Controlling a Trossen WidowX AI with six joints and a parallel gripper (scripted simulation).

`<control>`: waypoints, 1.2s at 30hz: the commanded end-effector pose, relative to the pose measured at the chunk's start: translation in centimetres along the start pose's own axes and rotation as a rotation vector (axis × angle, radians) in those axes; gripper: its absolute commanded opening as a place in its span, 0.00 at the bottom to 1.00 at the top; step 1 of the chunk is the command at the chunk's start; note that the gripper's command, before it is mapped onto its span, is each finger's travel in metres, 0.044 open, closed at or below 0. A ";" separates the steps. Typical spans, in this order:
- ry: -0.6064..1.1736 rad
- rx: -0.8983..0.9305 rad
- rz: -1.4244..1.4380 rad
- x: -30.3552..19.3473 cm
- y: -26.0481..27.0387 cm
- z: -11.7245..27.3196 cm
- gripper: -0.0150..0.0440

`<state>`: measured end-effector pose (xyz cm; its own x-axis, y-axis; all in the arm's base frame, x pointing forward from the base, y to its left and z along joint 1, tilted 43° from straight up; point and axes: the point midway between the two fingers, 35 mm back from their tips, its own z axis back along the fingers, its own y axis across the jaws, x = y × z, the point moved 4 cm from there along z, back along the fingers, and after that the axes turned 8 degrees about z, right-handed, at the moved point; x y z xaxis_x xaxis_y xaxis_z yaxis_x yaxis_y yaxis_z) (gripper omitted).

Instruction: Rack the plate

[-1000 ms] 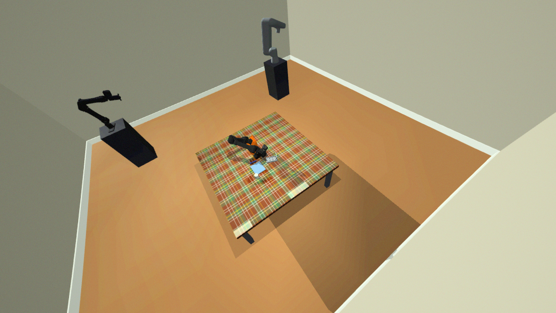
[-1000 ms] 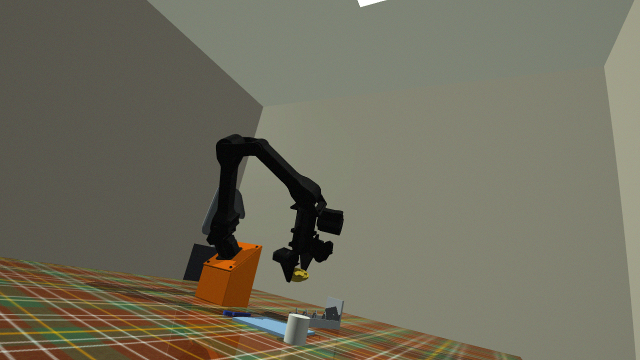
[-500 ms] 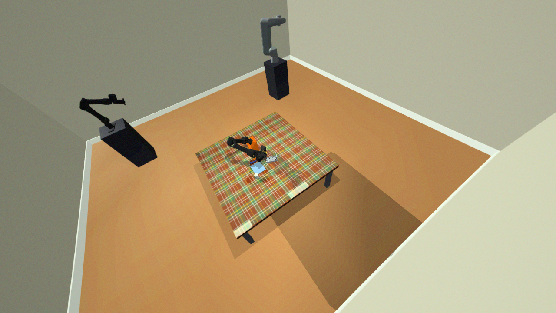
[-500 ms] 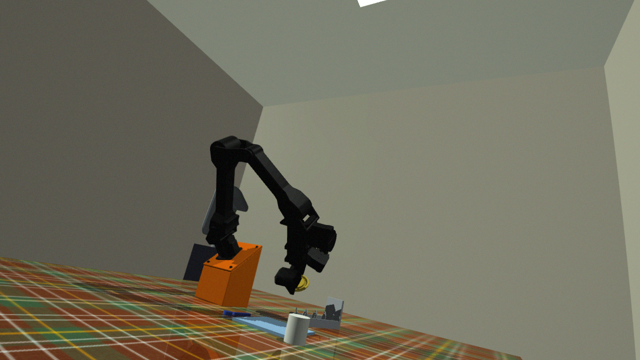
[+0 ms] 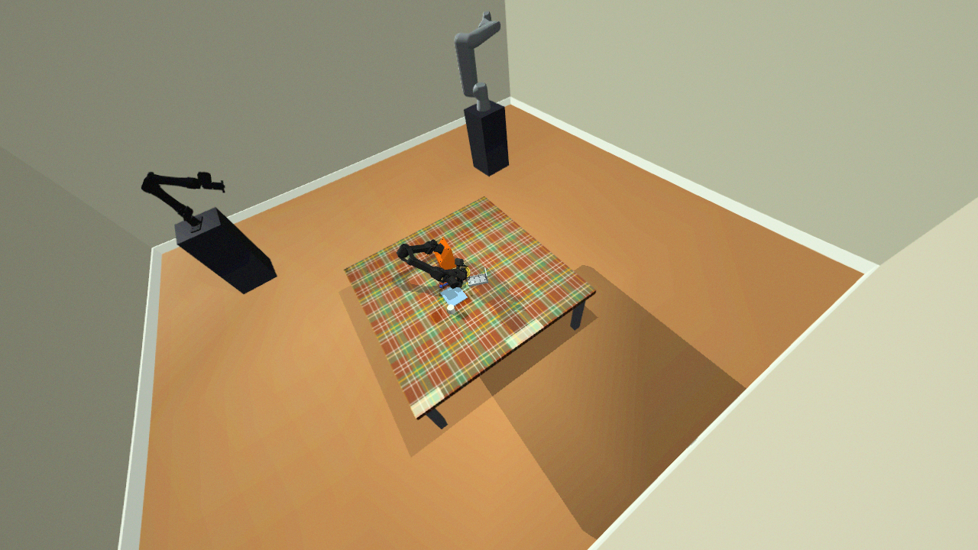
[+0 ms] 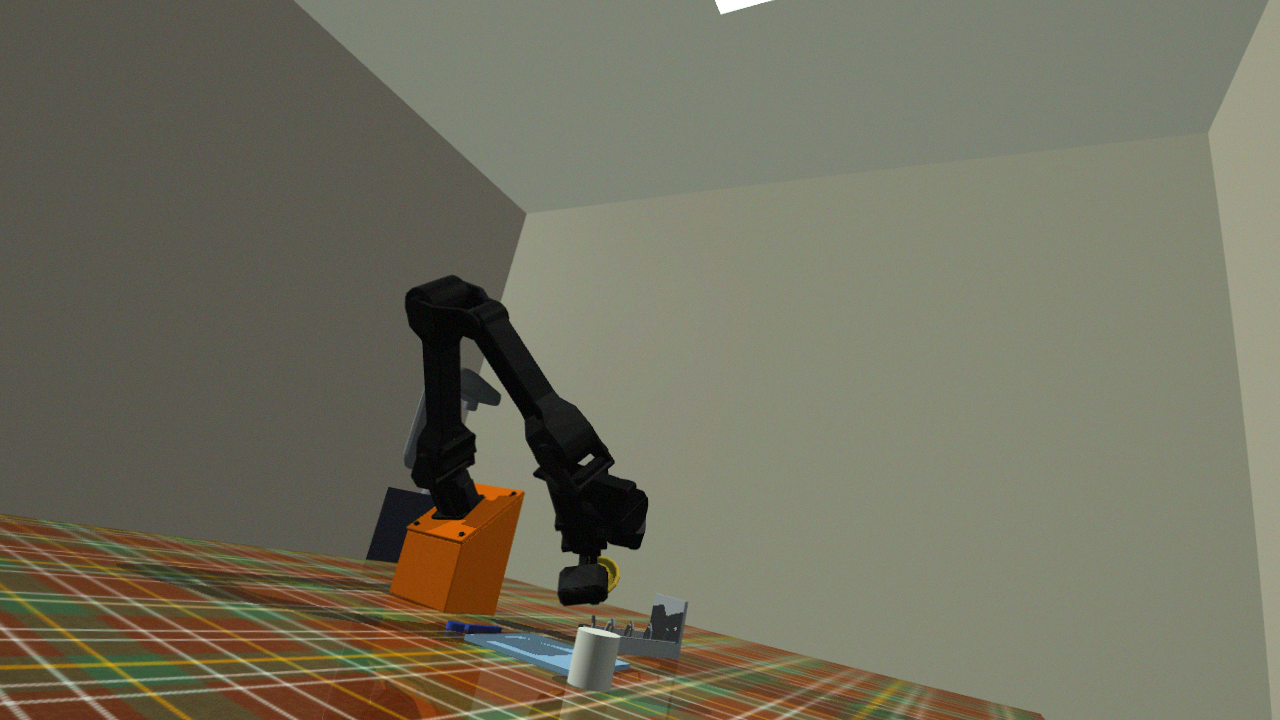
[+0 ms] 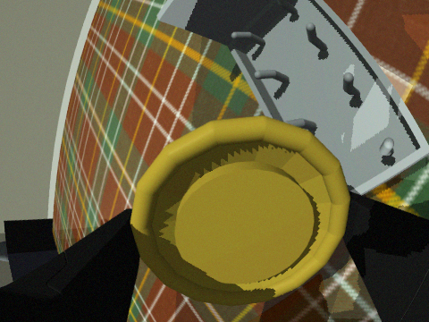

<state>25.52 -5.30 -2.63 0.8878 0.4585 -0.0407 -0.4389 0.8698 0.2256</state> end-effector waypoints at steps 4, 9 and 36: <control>-0.103 0.042 0.132 -0.7 -0.5 -0.5 0.25; -0.188 0.053 0.234 -1.1 -1.0 -0.7 0.25; -0.641 -0.169 0.786 -4.1 -3.4 -0.8 0.25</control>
<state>23.65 -9.91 -3.99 0.2894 0.7619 0.5794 -0.8934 0.4323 -0.1222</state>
